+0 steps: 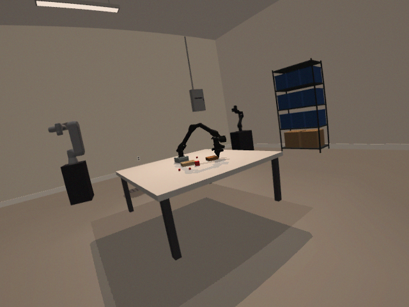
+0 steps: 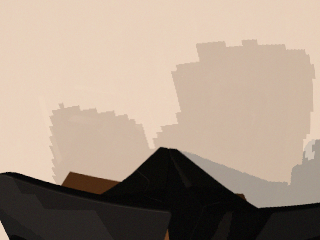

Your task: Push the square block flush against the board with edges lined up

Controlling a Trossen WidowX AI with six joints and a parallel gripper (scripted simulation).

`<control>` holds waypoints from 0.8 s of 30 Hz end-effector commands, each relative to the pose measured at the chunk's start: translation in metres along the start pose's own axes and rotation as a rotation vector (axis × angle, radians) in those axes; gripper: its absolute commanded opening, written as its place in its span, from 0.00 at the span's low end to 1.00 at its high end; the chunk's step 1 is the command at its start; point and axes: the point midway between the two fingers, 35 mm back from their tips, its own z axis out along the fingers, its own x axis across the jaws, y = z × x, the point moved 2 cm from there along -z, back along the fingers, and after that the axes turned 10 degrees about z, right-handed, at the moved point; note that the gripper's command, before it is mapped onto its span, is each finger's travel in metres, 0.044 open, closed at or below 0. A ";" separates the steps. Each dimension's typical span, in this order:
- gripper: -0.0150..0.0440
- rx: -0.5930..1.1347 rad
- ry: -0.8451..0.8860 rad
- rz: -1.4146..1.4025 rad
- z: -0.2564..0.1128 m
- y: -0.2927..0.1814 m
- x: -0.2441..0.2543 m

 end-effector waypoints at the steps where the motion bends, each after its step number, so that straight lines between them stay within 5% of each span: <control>1: 0.25 -0.005 -0.006 -0.001 -0.003 -0.004 -0.003; 24: 0.25 -0.003 -0.007 -0.001 -0.003 -0.027 -0.010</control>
